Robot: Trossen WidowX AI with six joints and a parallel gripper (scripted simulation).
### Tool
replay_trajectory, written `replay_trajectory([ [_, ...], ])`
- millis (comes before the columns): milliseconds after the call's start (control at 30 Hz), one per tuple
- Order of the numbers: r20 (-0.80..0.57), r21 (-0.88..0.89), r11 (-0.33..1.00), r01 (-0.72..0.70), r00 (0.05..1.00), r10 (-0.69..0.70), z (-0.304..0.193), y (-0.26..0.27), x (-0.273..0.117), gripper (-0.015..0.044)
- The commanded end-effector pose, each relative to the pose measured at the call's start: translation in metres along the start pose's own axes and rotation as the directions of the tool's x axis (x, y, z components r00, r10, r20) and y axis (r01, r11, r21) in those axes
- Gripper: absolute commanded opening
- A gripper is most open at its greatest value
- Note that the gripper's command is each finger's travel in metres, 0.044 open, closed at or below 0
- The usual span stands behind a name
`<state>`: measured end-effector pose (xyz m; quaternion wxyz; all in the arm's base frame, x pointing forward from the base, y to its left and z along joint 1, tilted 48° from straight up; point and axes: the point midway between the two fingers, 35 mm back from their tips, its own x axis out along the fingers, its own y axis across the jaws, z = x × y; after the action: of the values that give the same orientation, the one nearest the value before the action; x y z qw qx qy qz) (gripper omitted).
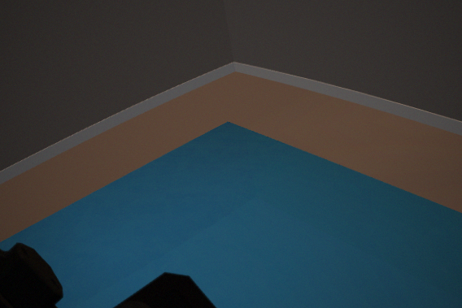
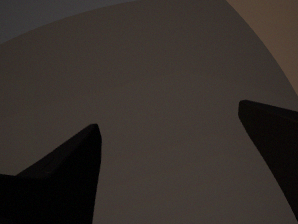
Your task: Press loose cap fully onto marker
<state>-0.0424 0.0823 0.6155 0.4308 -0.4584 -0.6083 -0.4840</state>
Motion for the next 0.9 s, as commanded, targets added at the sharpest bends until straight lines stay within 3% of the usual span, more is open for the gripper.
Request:
replay_trajectory([
  [0,0.004,-0.006,1.0,-0.001,1.0,0.001,0.001,0.0,0.0,0.0374],
  [167,0.112,-0.148,0.989,-0.017,0.993,0.033,0.037,0.01,-0.002,0.0243],
  [467,0.409,-0.445,0.893,0.064,0.902,0.139,0.131,0.036,-0.027,0.0238],
  [667,0.632,-0.587,0.768,0.255,0.737,0.238,0.208,0.063,-0.067,0.0238],
  [867,0.809,-0.582,0.596,0.553,0.463,0.361,0.278,0.101,-0.135,0.0238],
])
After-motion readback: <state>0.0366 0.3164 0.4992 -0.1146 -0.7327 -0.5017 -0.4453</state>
